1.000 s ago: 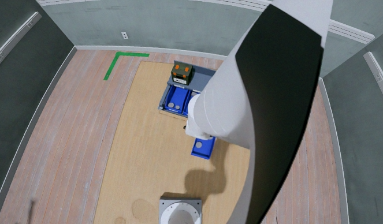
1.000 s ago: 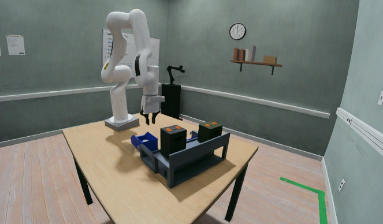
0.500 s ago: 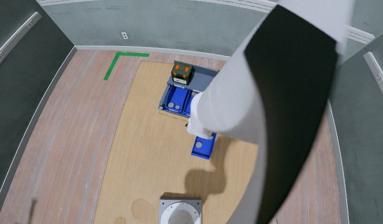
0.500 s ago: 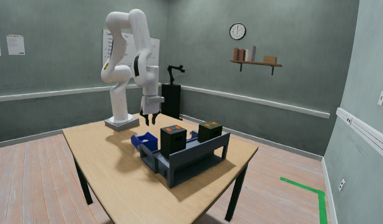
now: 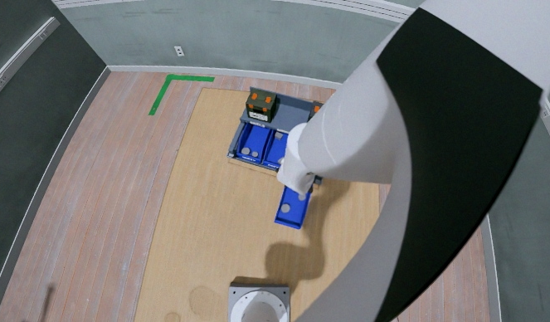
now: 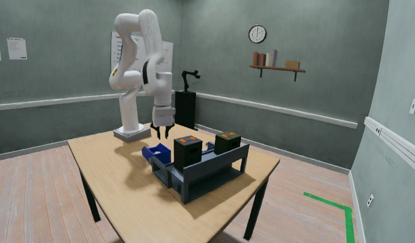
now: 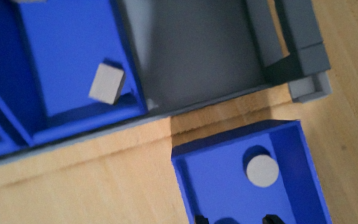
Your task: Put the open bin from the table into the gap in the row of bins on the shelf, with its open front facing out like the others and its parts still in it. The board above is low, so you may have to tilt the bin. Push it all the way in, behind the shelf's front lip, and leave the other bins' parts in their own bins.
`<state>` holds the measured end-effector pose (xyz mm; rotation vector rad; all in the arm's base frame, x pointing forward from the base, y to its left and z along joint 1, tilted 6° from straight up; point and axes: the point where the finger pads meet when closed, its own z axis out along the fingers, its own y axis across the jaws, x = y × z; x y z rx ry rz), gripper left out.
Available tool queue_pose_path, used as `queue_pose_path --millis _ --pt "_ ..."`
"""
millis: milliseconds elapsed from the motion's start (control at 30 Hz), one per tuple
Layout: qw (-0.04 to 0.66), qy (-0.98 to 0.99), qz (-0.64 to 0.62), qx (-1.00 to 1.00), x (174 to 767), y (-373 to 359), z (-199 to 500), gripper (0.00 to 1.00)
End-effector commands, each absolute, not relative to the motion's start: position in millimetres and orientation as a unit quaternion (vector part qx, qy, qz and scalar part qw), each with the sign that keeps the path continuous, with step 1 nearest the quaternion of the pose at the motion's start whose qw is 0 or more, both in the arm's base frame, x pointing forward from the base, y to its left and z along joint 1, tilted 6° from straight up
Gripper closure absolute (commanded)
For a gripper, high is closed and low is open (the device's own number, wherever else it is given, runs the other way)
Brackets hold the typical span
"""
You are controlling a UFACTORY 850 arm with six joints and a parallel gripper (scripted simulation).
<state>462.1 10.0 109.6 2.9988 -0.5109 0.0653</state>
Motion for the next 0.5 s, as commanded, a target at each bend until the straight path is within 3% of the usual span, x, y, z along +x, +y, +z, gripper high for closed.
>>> queue_pose_path --millis 0,467 --pt "0.047 -0.258 0.027 0.965 495 -12 108 0.66" --pt "0.045 -0.305 0.029 0.951 507 -21 107 0.66"
